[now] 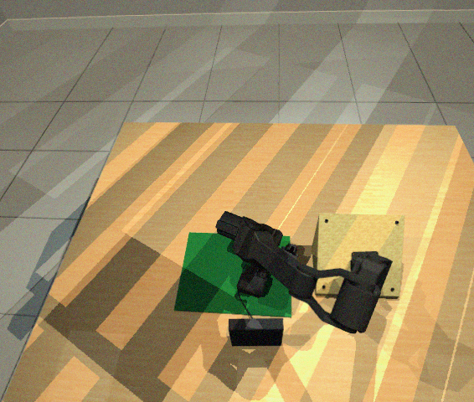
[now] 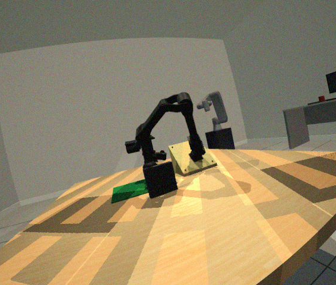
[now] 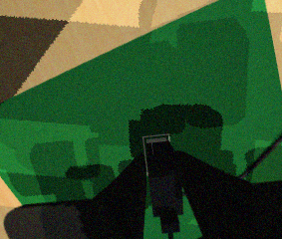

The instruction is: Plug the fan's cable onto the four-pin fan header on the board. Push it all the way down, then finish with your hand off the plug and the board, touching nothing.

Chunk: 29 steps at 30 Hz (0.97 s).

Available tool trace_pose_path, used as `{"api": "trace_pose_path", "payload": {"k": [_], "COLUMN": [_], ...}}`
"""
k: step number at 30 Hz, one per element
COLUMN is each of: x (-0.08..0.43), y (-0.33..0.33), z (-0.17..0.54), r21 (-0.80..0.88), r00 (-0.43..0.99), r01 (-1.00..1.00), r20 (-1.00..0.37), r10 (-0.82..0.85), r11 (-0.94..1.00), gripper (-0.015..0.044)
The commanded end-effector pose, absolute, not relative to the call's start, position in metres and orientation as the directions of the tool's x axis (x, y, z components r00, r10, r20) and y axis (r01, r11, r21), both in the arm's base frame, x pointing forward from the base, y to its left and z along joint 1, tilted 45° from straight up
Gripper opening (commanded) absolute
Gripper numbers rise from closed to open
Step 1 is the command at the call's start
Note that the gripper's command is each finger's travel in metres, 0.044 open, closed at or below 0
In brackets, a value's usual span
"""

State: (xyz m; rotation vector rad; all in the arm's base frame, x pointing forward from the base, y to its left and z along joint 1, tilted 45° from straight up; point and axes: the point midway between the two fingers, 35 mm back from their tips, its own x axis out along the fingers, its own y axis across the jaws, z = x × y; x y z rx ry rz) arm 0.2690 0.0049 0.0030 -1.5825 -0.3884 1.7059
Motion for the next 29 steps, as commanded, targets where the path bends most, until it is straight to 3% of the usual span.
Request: {"api": "trace_pose_path", "payload": {"k": [1,4,16,23,29], "x": [0.269,0.269,0.264,0.198,0.196], "y": [0.005,0.005,-0.034,-0.03,-0.029], "z": [0.003,0.003,0.042,0.041,0.041], "r21": [-0.677,-0.677,-0.675,-0.673,-0.674], "r00": [0.06,0.06,0.059,0.055,0.055], "r01": [-0.32,-0.32,-0.323,-0.326,-0.326], "r20": [-0.713,-0.713,-0.714,-0.714,-0.714], "r10": [0.698,0.698,0.697,0.698,0.698], "r11": [-0.663,-0.663,-0.664,-0.664,-0.664], "gripper": [0.0184,0.026,0.026,0.026,0.026]}}
